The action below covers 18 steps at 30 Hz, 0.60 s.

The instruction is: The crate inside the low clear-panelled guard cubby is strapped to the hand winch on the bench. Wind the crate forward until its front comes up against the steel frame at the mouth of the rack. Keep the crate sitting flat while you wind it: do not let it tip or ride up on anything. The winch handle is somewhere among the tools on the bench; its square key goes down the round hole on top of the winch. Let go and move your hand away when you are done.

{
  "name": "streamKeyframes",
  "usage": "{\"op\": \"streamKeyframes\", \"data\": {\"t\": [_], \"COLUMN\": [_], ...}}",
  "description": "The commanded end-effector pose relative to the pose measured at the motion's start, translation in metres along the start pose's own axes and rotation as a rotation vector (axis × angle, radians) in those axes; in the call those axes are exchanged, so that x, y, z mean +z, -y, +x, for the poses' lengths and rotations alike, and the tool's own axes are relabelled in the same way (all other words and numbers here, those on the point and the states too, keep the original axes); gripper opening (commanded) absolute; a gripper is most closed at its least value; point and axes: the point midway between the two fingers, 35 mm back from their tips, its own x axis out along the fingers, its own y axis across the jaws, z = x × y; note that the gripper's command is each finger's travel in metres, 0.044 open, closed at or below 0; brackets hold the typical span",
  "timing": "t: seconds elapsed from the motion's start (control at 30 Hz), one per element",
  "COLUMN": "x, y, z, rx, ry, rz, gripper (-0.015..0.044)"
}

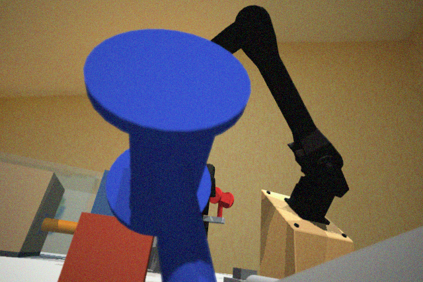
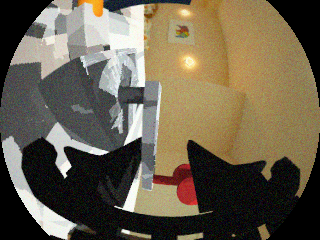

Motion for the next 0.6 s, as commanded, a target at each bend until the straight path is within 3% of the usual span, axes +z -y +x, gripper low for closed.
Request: {"op": "streamKeyframes", "data": {"t": [0.0,0.57], "x": [-0.0005,0.0007], "y": [0.0017,-0.0003], "z": [0.0000,-0.0023], "rx": [-0.010,0.001], "ry": [-0.001,0.001], "rz": [-0.007,-0.001], "gripper": [0.0240,0.0240]}}
